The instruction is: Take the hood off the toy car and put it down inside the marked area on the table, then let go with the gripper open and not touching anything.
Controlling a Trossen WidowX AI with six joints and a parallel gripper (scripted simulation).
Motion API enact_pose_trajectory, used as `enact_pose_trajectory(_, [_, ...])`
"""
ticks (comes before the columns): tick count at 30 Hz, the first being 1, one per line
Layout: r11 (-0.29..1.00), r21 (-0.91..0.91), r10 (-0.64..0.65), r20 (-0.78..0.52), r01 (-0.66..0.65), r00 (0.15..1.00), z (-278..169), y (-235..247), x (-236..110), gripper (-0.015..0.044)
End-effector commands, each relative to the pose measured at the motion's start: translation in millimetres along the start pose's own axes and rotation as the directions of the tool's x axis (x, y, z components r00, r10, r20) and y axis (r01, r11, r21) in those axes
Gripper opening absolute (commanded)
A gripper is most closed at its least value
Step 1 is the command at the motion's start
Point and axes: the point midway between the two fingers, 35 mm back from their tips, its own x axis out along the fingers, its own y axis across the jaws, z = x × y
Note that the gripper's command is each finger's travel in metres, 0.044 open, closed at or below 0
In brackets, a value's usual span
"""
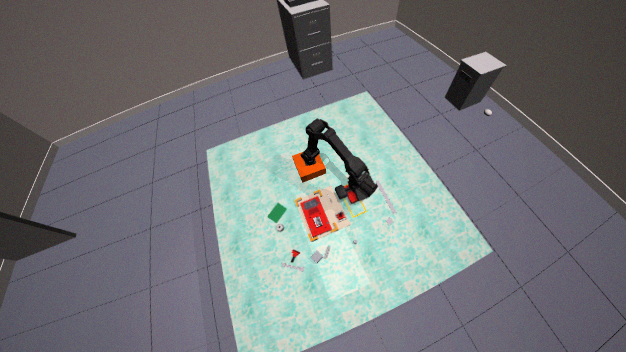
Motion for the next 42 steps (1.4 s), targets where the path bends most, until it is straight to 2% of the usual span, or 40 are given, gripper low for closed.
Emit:
enact_pose_trajectory(1, [1.0, 0.005, -0.002, 0.001, 0.002, 1.0, 0.2, -0.3, 3.4, 0.0])
enact_pose_trajectory(42, [1.0, 0.005, -0.002, 0.001, 0.002, 1.0, 1.0, -0.1, 29.2, 0.0])
